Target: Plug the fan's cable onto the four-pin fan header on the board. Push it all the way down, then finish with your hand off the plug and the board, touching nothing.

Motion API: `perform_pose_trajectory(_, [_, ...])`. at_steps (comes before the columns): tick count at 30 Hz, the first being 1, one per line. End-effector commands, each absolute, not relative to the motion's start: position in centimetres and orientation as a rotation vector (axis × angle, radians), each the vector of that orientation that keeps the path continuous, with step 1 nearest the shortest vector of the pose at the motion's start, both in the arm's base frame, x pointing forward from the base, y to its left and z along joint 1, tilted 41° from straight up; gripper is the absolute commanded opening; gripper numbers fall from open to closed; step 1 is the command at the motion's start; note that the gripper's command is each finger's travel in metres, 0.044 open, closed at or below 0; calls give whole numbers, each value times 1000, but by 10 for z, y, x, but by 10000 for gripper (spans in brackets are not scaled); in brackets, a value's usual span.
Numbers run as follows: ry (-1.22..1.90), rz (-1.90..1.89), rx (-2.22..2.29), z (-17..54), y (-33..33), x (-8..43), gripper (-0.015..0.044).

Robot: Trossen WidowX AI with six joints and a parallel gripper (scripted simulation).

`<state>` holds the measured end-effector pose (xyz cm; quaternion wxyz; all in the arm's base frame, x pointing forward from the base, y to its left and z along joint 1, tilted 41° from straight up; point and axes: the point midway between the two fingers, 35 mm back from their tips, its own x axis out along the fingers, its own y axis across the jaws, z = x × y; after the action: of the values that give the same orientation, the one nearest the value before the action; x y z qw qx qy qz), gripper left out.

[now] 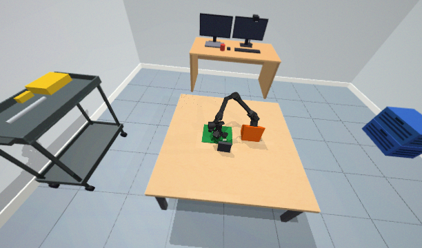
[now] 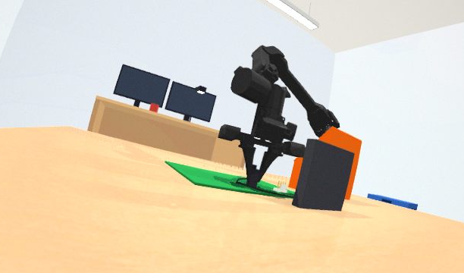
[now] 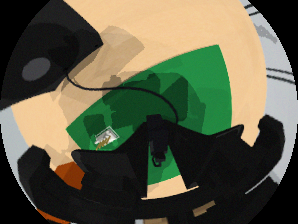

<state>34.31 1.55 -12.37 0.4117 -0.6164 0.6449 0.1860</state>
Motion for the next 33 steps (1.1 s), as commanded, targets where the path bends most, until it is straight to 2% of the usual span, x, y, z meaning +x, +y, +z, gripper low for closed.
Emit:
perform_pose_trajectory(1, [1622, 468, -1551, -122, 17, 343, 0])
perform_pose_trajectory(5, [1627, 471, -1557, -88, 47, 339, 0])
perform_pose_trajectory(13, [1627, 451, -1540, -88, 49, 338, 0])
perform_pose_trajectory(33, [1559, -109, -1018, -94, 48, 290, 0])
